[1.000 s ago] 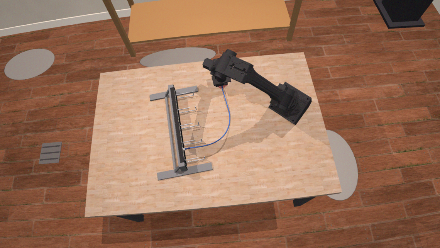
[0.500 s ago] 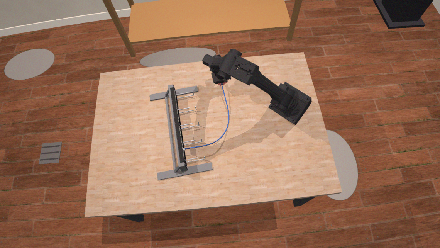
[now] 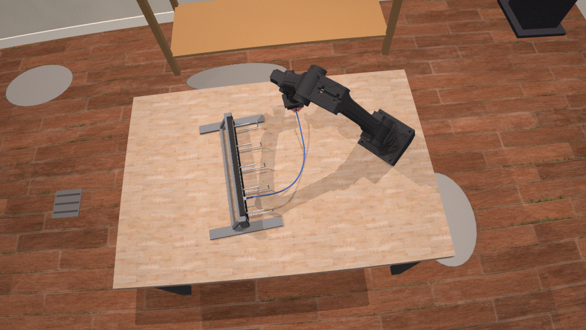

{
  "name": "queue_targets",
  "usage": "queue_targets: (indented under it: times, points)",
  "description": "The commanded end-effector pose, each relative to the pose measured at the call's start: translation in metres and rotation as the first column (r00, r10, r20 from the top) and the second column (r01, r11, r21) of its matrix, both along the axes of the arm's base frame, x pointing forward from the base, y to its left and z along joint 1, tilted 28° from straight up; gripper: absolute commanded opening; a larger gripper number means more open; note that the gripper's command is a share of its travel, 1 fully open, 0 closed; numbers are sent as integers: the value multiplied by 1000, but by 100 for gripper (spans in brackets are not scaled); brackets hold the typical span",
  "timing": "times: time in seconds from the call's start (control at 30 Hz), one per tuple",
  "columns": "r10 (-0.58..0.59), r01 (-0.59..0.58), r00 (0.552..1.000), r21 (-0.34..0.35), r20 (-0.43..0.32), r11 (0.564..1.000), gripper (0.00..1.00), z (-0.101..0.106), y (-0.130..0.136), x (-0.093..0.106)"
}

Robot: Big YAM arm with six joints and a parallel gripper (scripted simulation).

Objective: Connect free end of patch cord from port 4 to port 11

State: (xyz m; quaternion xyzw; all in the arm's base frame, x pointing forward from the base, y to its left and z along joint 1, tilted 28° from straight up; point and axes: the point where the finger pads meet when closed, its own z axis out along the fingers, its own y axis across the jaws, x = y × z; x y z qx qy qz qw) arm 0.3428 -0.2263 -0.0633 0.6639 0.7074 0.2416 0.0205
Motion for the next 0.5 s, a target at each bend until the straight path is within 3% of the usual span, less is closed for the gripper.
queue_targets:
  times: [0.0,0.47]
  points:
    - [-8,9,999,-31,33,999,0,14,-21,7]
    - [-10,10,1000,-12,15,1000,0,4,-17,2]
